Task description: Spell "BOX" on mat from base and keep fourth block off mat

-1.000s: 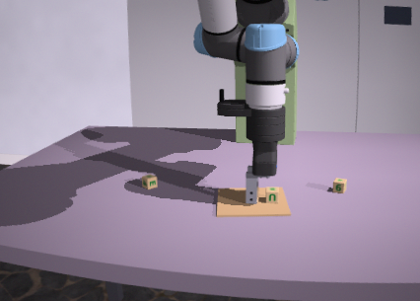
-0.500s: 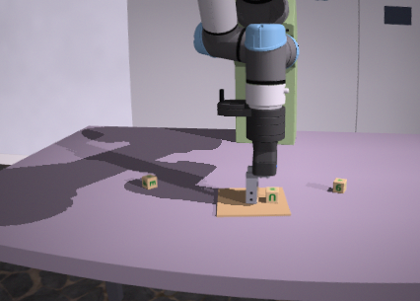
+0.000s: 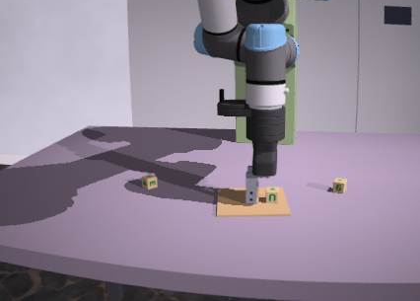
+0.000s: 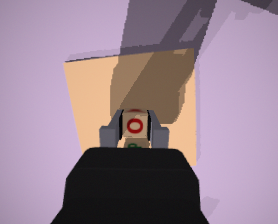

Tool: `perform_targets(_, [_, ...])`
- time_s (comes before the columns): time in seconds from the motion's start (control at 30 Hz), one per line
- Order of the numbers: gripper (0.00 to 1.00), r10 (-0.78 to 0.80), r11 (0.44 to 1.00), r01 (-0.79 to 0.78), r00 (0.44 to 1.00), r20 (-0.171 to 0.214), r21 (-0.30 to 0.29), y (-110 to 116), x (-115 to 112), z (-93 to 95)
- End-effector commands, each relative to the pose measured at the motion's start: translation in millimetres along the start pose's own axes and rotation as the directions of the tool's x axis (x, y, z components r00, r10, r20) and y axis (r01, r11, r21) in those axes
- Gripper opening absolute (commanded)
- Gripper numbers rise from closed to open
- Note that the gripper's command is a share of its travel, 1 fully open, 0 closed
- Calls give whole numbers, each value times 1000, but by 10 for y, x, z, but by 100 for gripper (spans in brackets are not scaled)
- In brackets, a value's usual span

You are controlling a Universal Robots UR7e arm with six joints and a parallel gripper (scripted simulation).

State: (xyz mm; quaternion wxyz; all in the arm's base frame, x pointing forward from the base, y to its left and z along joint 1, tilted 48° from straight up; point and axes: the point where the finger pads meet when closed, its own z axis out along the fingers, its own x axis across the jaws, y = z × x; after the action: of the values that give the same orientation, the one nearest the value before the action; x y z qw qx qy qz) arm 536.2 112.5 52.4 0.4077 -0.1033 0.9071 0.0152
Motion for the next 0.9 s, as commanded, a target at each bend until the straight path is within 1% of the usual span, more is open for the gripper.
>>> perform_targets(0.0, [49, 0, 1000, 0, 1000, 1, 0, 1, -4, -3])
perform_targets(0.03, [55, 0, 1000, 0, 1000, 1, 0, 1, -4, -3])
perform_targets(0.1, [55, 0, 1000, 0, 1000, 1, 0, 1, -4, -3])
perform_targets(0.13, [61, 0, 1000, 0, 1000, 1, 0, 1, -4, -3])
perform_targets(0.2, [61, 0, 1000, 0, 1000, 1, 0, 1, -4, -3])
perform_targets(0.23, [67, 0, 1000, 0, 1000, 1, 0, 1, -4, -3])
perform_targets(0.37, [67, 0, 1000, 0, 1000, 1, 0, 1, -4, -3])
perform_targets(0.4, [73, 0, 1000, 0, 1000, 1, 0, 1, -4, -3])
perform_targets(0.47, [73, 0, 1000, 0, 1000, 1, 0, 1, -4, -3])
perform_targets(0.5, [79, 0, 1000, 0, 1000, 1, 0, 1, -4, -3])
perform_targets(0.87, [79, 0, 1000, 0, 1000, 1, 0, 1, -4, -3])
